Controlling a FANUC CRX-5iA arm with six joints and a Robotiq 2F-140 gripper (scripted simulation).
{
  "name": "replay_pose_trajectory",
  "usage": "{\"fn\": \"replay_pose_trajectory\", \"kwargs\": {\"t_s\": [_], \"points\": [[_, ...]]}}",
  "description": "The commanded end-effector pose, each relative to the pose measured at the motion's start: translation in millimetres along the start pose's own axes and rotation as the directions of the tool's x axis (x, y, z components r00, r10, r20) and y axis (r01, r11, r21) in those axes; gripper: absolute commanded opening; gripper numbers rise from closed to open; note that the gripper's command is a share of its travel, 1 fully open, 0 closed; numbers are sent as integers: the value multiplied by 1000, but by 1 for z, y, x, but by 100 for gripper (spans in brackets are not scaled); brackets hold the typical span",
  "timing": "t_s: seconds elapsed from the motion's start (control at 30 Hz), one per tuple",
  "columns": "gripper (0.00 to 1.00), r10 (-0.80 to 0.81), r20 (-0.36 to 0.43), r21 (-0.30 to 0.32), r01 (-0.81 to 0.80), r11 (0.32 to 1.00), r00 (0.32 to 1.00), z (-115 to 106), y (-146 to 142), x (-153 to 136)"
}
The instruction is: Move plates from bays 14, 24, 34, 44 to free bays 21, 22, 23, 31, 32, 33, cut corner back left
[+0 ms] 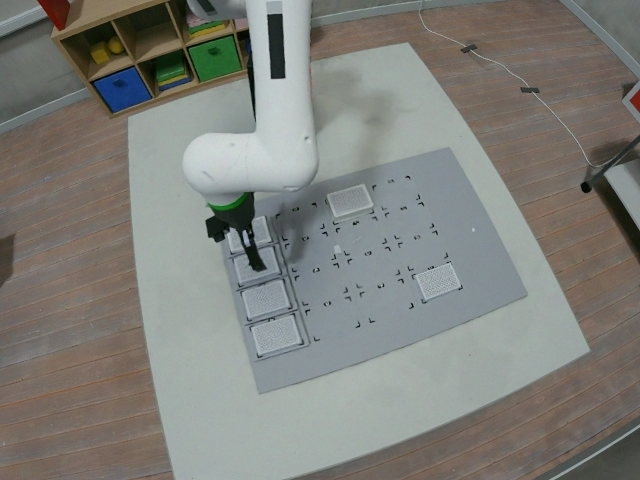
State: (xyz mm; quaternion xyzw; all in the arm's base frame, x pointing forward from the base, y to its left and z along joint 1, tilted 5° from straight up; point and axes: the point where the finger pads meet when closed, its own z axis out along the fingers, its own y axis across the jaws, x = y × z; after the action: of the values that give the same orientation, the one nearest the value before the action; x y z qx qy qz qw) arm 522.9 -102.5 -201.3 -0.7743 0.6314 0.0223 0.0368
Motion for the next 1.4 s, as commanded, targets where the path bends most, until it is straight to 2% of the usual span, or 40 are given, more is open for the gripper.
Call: {"fn": "replay_pose_trajectory", "kwargs": {"t_s": [0.0,0.8,1.37], "points": [[100,0,-2,2,0,1000,1000,0,-1,-12],[100,0,-2,2,0,1000,1000,8,-1,-100],[100,0,-2,2,0,1000,1000,8,-1,-101]]}}
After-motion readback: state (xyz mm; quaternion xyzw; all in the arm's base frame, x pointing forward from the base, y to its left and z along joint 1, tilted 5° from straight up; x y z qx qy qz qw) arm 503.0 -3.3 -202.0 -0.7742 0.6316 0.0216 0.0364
